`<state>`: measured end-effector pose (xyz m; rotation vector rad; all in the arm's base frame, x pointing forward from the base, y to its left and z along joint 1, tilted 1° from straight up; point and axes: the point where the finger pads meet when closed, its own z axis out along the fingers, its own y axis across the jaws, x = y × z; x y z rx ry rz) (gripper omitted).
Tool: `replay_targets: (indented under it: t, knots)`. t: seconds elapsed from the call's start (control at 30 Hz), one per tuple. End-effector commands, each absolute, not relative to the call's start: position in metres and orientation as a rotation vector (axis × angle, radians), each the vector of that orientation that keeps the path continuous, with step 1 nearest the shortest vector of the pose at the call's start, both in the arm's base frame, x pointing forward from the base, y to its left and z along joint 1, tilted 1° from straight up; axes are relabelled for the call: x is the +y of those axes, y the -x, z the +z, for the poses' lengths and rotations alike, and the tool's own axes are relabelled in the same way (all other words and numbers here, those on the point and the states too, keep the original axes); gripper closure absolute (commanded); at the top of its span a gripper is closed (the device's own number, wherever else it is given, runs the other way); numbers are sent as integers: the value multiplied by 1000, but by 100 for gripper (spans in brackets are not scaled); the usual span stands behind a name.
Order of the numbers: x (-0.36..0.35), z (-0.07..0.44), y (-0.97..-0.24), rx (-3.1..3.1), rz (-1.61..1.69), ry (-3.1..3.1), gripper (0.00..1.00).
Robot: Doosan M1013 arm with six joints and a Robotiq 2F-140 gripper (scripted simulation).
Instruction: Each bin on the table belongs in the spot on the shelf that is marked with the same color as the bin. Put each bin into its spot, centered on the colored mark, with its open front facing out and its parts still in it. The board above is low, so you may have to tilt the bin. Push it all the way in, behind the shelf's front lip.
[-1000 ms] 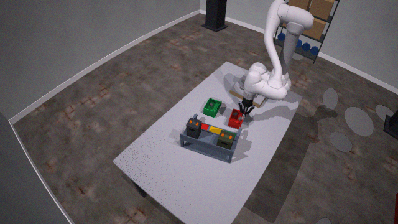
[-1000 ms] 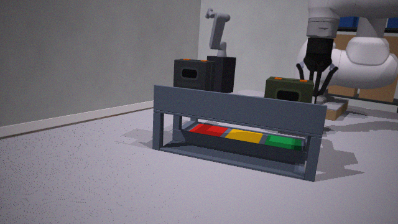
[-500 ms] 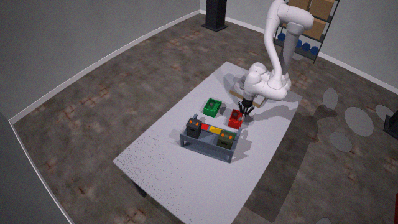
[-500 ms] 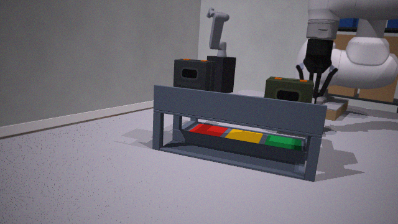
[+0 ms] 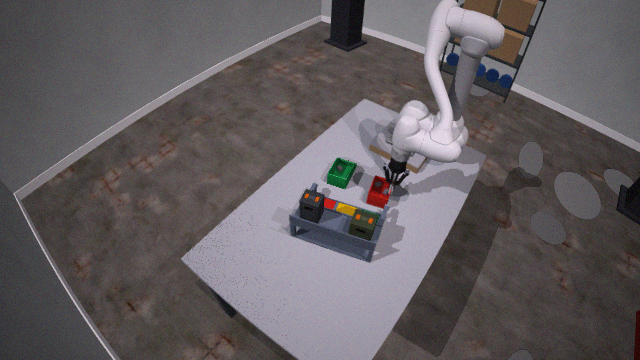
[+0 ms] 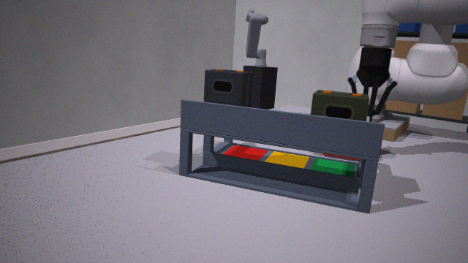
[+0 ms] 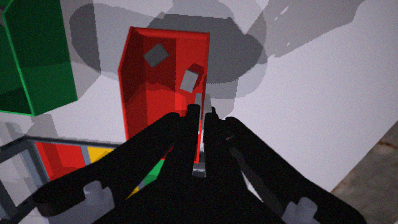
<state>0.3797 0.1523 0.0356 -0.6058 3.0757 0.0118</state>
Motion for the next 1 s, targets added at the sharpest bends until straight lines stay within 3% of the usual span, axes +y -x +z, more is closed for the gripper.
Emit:
replay_targets:
  t: [0.0,0.97]
  knots:
    - [152,35,-380,3076,12,606,90]
    - [152,32,-380,3076,12,606,90]
